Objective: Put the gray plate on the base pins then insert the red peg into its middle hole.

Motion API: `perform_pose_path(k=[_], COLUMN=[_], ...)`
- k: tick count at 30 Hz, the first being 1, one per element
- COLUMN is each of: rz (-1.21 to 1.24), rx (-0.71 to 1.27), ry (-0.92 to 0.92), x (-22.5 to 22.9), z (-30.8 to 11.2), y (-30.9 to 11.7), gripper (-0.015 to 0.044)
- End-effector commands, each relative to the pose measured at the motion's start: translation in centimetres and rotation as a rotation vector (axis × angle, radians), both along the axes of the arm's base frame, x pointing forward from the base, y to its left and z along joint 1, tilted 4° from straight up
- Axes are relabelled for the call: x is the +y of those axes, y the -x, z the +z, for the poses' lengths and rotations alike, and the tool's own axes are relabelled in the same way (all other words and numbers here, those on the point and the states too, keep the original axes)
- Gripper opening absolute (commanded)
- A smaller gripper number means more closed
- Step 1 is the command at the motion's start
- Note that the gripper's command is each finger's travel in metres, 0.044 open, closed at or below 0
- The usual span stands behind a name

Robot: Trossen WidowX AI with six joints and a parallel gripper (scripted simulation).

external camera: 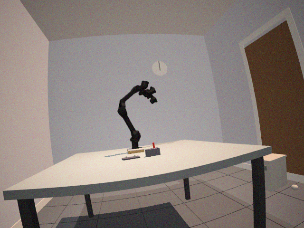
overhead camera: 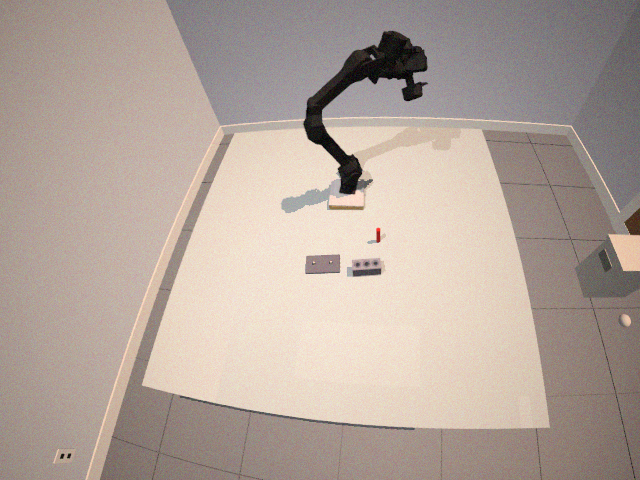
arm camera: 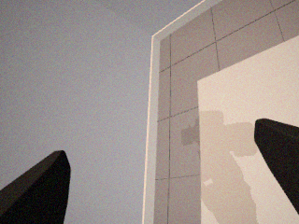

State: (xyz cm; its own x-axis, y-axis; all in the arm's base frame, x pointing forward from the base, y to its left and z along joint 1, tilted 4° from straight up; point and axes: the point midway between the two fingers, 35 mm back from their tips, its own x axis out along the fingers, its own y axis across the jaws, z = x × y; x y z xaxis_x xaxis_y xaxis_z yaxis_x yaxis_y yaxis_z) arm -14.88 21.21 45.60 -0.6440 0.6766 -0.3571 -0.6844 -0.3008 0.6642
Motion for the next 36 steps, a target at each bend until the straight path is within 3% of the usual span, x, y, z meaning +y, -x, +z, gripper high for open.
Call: perform_pose_path(k=[1, 8, 19, 27, 36], rz=[0.0, -0.338, -1.012, -1.526, -2.116], rx=[0.0, 0.032, 0.196, 0.433, 0.833], ry=[0.0, 0.161, 0.519, 0.787, 1.053], x=[0.0, 5.7, 10.7, 7.7, -2.3], z=[0.0, -2.9, -10.4, -16.9, -24.1], y=[0.0, -5.7, -21.5, -34.1, -44.9], gripper=[0.0426, 0.044, 0.044, 0.044, 0.044])
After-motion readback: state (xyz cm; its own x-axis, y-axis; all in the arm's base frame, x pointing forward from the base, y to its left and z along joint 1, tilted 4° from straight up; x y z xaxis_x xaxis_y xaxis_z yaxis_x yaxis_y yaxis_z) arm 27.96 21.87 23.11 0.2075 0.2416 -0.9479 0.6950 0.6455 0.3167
